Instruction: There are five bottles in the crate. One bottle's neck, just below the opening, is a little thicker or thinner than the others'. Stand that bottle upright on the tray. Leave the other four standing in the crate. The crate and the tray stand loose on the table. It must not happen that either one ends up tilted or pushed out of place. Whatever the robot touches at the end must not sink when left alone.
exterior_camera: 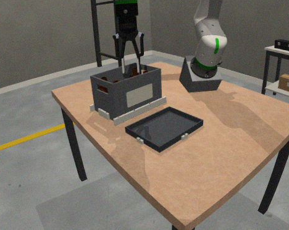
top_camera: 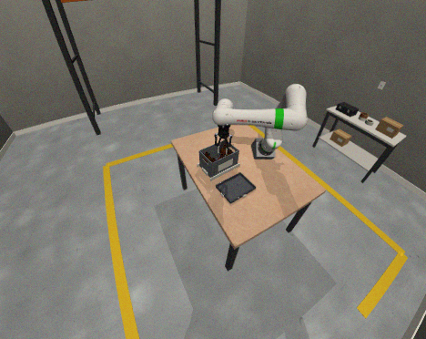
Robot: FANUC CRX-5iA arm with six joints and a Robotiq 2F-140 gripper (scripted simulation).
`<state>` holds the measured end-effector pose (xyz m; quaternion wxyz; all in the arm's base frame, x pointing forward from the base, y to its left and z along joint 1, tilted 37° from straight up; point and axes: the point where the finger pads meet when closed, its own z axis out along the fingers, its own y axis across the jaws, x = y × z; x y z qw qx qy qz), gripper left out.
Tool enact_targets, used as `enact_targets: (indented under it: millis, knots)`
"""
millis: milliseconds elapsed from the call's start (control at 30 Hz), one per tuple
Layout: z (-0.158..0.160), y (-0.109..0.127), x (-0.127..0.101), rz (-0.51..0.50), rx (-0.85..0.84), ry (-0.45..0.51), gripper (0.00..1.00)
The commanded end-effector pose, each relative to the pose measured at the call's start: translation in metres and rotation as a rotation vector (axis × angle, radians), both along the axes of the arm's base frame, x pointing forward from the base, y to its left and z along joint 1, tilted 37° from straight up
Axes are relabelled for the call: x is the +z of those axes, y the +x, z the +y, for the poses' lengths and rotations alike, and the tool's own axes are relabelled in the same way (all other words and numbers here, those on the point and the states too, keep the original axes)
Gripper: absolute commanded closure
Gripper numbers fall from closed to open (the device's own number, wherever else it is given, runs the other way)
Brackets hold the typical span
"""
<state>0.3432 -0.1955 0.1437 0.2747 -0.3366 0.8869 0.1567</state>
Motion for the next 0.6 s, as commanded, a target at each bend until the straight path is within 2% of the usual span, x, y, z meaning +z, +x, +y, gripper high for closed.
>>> enact_targets:
  millis: [0,567]
  knots:
    - [-0.0003,0.0002,-0.0001,0.000,0.000,-0.001,0.56]
    - [0.0052,0.0047,-0.0097,0.000,0.000,-0.001,0.56]
